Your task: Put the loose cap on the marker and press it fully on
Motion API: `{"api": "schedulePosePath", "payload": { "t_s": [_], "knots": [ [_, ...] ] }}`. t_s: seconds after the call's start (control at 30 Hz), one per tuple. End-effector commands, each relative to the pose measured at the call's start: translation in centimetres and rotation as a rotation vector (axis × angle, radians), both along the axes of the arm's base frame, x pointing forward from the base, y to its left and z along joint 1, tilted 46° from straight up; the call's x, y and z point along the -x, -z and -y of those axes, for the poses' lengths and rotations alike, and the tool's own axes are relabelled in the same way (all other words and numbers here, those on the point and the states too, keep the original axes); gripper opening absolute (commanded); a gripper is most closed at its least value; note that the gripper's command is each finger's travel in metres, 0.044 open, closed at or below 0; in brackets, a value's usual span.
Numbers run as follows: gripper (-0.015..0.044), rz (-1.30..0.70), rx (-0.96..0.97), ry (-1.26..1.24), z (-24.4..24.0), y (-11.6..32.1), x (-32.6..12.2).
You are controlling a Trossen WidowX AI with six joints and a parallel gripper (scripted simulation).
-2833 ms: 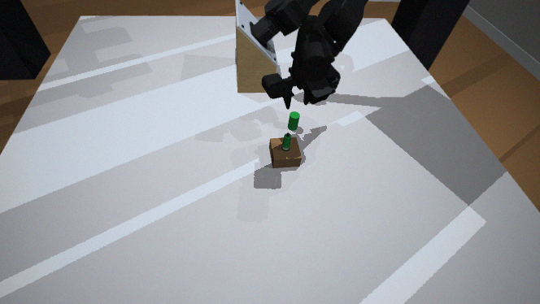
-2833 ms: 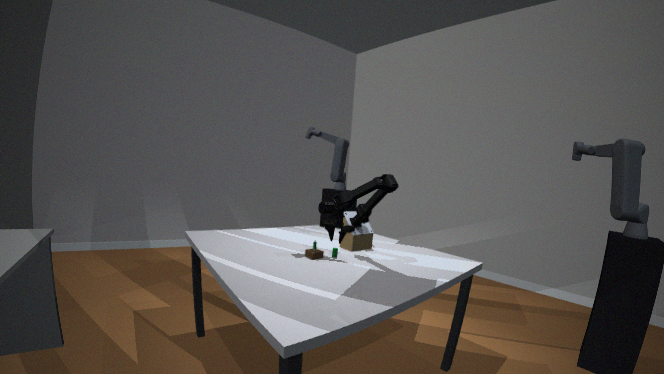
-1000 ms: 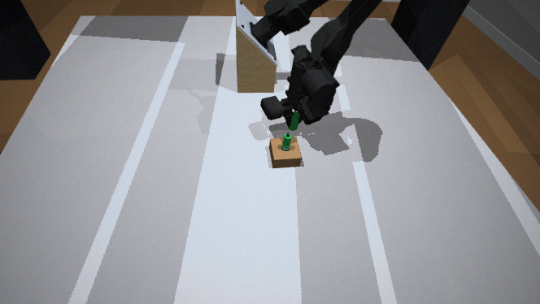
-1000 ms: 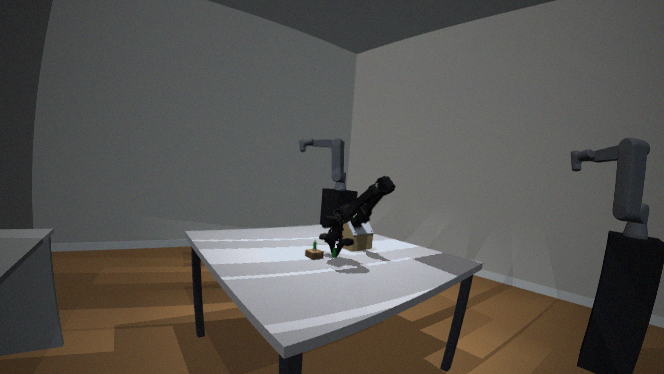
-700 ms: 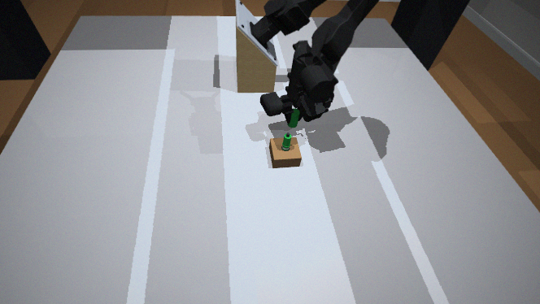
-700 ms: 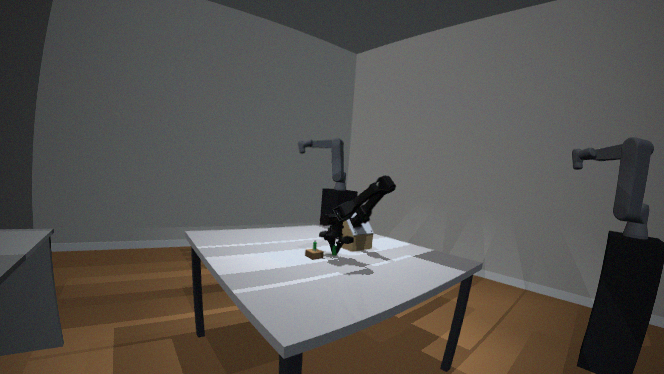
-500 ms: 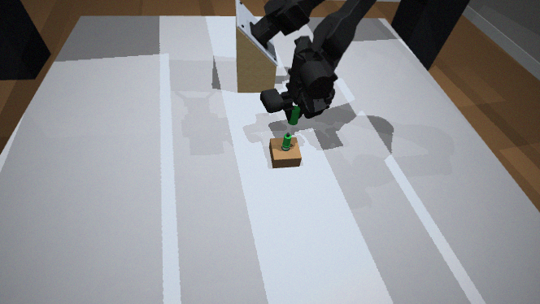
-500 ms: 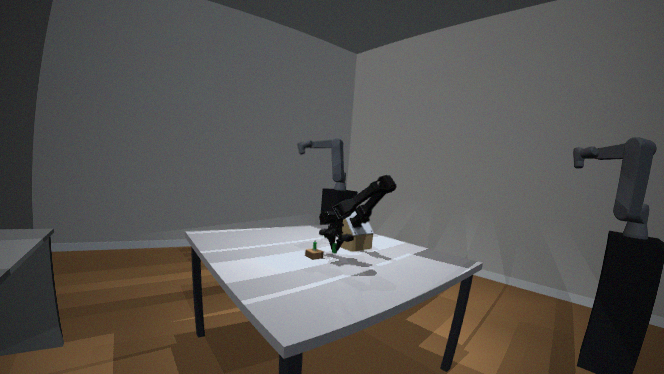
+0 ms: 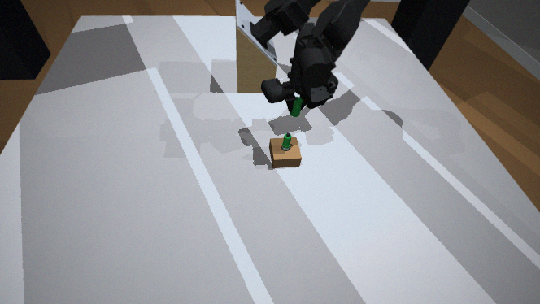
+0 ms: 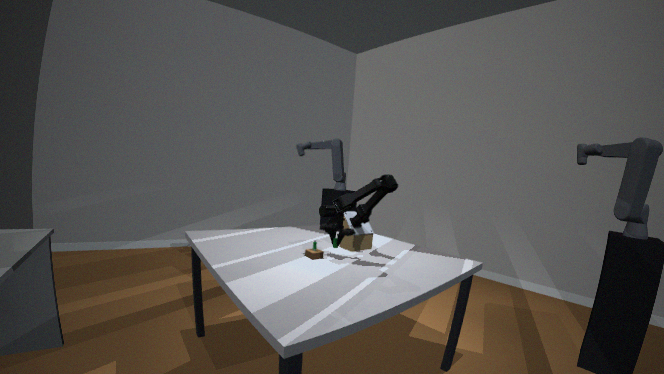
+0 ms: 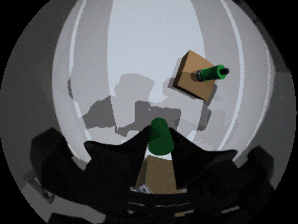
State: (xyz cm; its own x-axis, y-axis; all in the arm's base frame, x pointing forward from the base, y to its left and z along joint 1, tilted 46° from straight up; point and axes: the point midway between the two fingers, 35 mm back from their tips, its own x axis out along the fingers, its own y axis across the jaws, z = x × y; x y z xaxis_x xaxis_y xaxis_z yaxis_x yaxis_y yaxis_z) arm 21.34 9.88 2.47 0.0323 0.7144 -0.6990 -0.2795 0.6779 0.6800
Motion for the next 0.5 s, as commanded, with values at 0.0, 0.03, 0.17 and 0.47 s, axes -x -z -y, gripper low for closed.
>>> {"api": "schedulePosePath", "payload": {
  "t_s": [0.0,0.03,0.17,0.47],
  "knots": [
    [0.0000,0.008,-0.005,-0.004,0.4,-0.6,0.0],
    [0.0000,0.008,-0.005,-0.004,0.4,-0.6,0.0],
    [0.0000,0.009,-0.004,-0.004,0.6,-0.8,-0.5],
    [0.0000,0.010,-0.001,-0.003,1.6,-1.1,-2.6]
  ]
}}
